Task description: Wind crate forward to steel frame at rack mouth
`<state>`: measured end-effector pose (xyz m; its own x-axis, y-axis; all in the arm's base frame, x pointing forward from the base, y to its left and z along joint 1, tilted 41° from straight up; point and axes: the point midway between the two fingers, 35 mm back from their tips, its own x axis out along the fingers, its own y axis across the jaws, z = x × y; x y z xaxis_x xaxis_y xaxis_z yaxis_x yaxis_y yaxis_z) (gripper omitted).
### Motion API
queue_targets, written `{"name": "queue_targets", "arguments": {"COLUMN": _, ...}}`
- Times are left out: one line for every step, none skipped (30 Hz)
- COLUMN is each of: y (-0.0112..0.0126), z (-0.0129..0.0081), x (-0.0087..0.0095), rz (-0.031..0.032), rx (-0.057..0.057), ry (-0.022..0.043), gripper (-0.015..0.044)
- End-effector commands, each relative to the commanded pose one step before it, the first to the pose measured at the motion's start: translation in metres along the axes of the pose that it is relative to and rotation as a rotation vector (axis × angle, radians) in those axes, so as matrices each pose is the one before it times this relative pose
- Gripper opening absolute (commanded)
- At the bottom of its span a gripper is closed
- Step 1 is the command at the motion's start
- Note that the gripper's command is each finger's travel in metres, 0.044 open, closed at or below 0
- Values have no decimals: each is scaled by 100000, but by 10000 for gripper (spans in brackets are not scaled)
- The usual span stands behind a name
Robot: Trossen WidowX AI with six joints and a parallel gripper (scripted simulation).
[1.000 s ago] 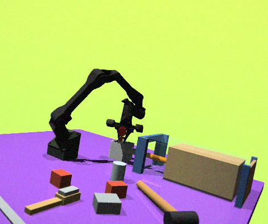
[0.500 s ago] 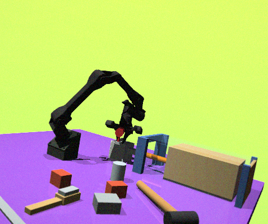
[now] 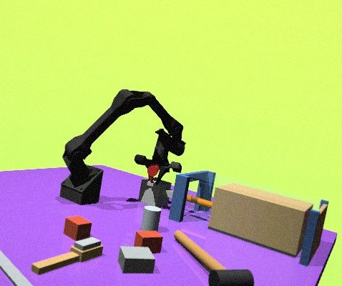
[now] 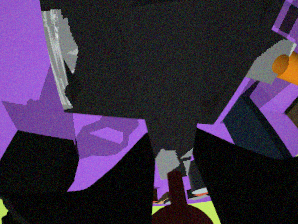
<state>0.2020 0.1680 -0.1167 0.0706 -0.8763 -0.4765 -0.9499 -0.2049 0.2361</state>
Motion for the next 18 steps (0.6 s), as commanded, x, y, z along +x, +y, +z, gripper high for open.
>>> {"name": "queue_targets", "arguments": {"y": 1, "z": -12, "x": -40, "rz": 1, "rx": 126, "ry": -16, "gripper": 157}}
{"name": "queue_targets", "arguments": {"y": 0, "z": 0, "x": 0, "rz": 0, "rx": 0, "ry": 0, "gripper": 184}}
{"name": "queue_targets", "arguments": {"y": 0, "z": 0, "x": 0, "rz": 0, "rx": 0, "ry": 0, "gripper": 210}}
{"name": "queue_targets", "arguments": {"y": 0, "z": 0, "x": 0, "rz": 0, "rx": 0, "ry": 0, "gripper": 236}}
{"name": "queue_targets", "arguments": {"y": 0, "z": 0, "x": 0, "rz": 0, "rx": 0, "ry": 0, "gripper": 263}}
{"name": "queue_targets", "arguments": {"y": 0, "z": 0, "x": 0, "rz": 0, "rx": 0, "ry": 0, "gripper": 289}}
{"name": "queue_targets", "arguments": {"y": 0, "z": 0, "x": 0, "rz": 0, "rx": 0, "ry": 0, "gripper": 315}}
{"name": "queue_targets", "arguments": {"y": 0, "z": 0, "x": 0, "rz": 0, "rx": 0, "ry": 0, "gripper": 341}}
{"name": "queue_targets", "arguments": {"y": 0, "z": 0, "x": 0, "rz": 0, "rx": 0, "ry": 0, "gripper": 368}}
{"name": "queue_targets", "arguments": {"y": 0, "z": 0, "x": 0, "rz": 0, "rx": 0, "ry": 0, "gripper": 394}}
{"name": "queue_targets", "arguments": {"y": 0, "z": 0, "x": 0, "rz": 0, "rx": 0, "ry": 0, "gripper": 420}}
{"name": "queue_targets", "arguments": {"y": 0, "z": 0, "x": 0, "rz": 0, "rx": 0, "ry": 0, "gripper": 440}}
{"name": "queue_targets", "arguments": {"y": 0, "z": 0, "x": 0, "rz": 0, "rx": 0, "ry": 0, "gripper": 440}}
{"name": "queue_targets", "arguments": {"y": 0, "z": 0, "x": 0, "rz": 0, "rx": 0, "ry": 0, "gripper": 440}}
{"name": "queue_targets", "arguments": {"y": 0, "z": 0, "x": 0, "rz": 0, "rx": 0, "ry": 0, "gripper": 440}}
{"name": "queue_targets", "arguments": {"y": 0, "z": 0, "x": 0, "rz": 0, "rx": 0, "ry": 0, "gripper": 440}}
{"name": "queue_targets", "arguments": {"y": -40, "z": -75, "x": -279, "rz": 97, "rx": 85, "ry": -899, "gripper": 440}}
{"name": "queue_targets", "arguments": {"y": -67, "z": -135, "x": -501, "rz": 163, "rx": 140, "ry": -1615, "gripper": 440}}
